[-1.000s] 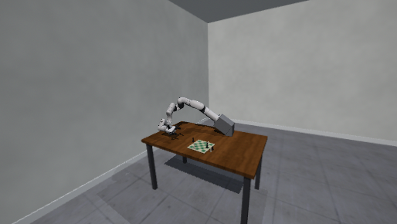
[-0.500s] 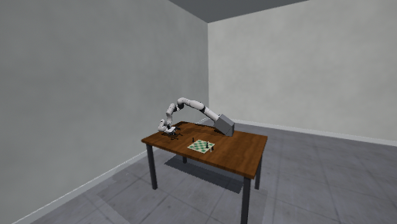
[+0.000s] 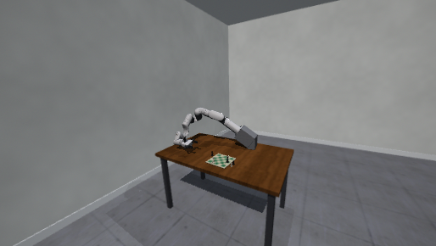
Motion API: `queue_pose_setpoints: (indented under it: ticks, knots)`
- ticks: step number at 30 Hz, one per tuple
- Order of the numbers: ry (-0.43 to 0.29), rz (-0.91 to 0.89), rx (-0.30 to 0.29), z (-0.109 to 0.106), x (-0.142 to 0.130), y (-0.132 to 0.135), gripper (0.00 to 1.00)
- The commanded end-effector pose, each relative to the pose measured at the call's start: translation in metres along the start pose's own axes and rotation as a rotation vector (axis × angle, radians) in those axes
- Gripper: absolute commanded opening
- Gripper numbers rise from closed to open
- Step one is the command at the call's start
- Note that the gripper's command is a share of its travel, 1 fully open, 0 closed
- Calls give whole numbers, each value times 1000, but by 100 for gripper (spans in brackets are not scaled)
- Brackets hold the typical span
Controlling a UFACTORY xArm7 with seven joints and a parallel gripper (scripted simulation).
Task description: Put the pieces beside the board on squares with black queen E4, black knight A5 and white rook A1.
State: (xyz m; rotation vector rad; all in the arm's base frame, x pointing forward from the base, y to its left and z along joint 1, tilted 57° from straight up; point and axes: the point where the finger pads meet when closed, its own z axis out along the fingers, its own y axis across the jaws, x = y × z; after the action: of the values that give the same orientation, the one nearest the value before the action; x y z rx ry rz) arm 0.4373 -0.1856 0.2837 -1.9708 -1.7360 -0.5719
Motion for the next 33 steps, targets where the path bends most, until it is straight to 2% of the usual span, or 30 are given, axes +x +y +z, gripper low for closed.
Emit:
queue_pose_setpoints:
  ticks: [1, 5, 33]
  knots:
    - [-1, -6, -1, -1, 2, 1, 100]
    - [11, -65, -9, -6, -2, 2, 100]
    - [21, -116, -18, -10, -5, 2, 100]
